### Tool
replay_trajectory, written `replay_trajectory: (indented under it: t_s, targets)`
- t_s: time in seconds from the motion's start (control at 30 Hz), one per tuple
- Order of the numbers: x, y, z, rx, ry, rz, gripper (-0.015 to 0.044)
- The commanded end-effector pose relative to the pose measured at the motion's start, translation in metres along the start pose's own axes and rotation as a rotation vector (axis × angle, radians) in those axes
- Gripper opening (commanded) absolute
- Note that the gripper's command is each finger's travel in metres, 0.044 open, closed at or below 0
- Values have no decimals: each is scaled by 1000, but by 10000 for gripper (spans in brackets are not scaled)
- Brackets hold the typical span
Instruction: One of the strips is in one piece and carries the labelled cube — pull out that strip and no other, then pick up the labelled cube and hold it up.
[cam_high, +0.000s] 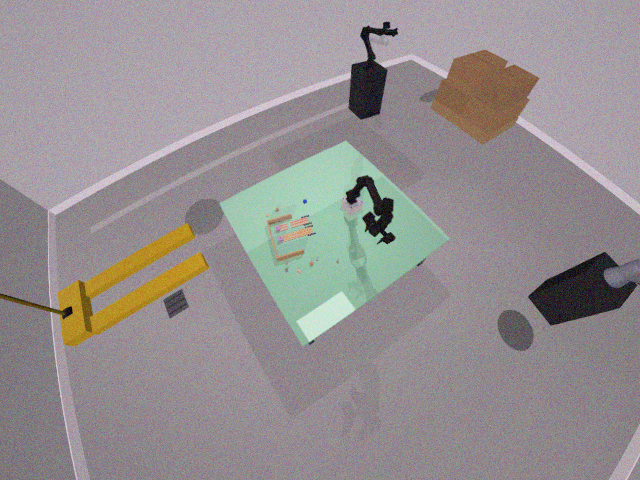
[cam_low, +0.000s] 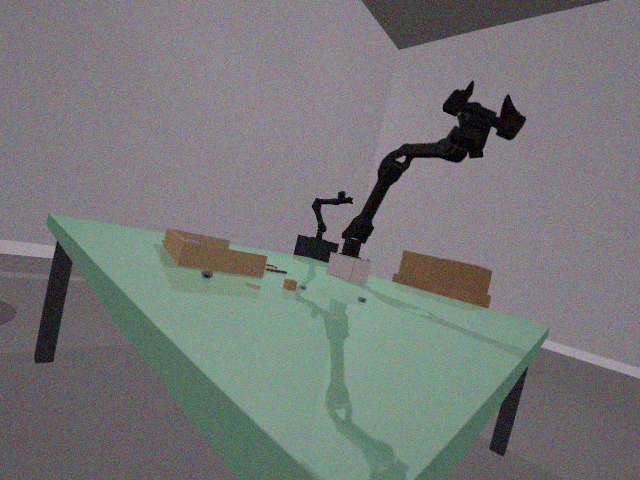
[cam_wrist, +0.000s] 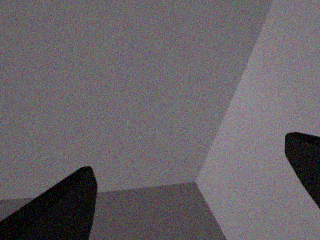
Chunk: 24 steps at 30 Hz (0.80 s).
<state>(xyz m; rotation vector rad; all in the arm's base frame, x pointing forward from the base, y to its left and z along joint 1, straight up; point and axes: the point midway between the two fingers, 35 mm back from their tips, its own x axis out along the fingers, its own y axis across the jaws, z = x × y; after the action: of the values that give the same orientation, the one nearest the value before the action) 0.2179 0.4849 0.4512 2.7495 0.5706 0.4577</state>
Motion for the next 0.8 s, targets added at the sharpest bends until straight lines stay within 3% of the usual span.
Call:
replay_trajectory:
  t_s: [0.0,0.37,0.77]
  targets:
    - [1,2,2,-17,-2,1,400]
    - [46,121,120,-930,-172,-54,400]
    - [16,230,237,-1649,-360,-298,400]
